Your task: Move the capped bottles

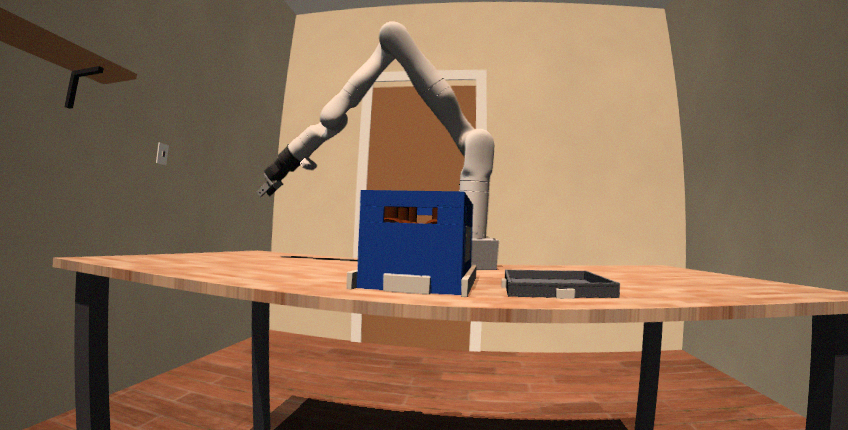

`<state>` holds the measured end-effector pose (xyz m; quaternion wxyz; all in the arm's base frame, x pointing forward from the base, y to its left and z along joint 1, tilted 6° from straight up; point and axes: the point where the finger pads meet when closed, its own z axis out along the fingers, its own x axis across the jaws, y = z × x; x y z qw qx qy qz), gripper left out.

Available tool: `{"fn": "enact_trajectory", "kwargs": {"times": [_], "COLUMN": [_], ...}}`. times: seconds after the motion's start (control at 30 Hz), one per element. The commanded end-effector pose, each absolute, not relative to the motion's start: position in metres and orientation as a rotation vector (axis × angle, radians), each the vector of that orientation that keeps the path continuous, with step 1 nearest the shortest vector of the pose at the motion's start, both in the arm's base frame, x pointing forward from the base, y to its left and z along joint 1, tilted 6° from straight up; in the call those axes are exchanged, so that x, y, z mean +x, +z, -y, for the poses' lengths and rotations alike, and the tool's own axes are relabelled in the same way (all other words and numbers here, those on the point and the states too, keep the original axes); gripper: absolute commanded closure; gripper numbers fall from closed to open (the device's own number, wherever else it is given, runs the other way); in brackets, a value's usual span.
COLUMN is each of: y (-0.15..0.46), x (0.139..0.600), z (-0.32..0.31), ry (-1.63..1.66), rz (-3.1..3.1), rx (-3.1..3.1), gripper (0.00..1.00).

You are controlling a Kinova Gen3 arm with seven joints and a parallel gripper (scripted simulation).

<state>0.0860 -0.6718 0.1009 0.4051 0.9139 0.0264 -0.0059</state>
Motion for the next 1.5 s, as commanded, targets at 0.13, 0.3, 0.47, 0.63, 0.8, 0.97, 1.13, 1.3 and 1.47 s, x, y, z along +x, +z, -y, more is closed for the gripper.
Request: {"fn": "enact_trajectory", "kwargs": {"times": [0.13, 0.3, 0.47, 0.63, 0.8, 0.97, 1.13, 1.3, 1.47], "y": [0.114, 0.117, 0.114, 0.117, 0.120, 0.119, 0.122, 0.126, 0.128], "x": [0.106, 0.117, 0.114, 0.125, 0.136, 0.137, 0.148, 0.159, 0.167], "z": [0.660, 0.648, 0.640, 0.628, 0.616, 0.607, 0.595, 0.583, 0.573], "ry": [0.004, 0.014, 0.014, 0.025, 0.037, 0.040, 0.053, 0.066, 0.076], "rz": [-0.070, -0.066, -0.049, -0.046, -0.043, -0.031, -0.029, -0.026, -0.023], "rx": [2.370, 2.433, 2.478, 2.541, 2.604, 2.645, 2.708, 2.771, 2.822], "gripper": [0.00, 0.00, 0.00, 0.00, 0.00, 0.00, 0.00, 0.00, 0.00]}}
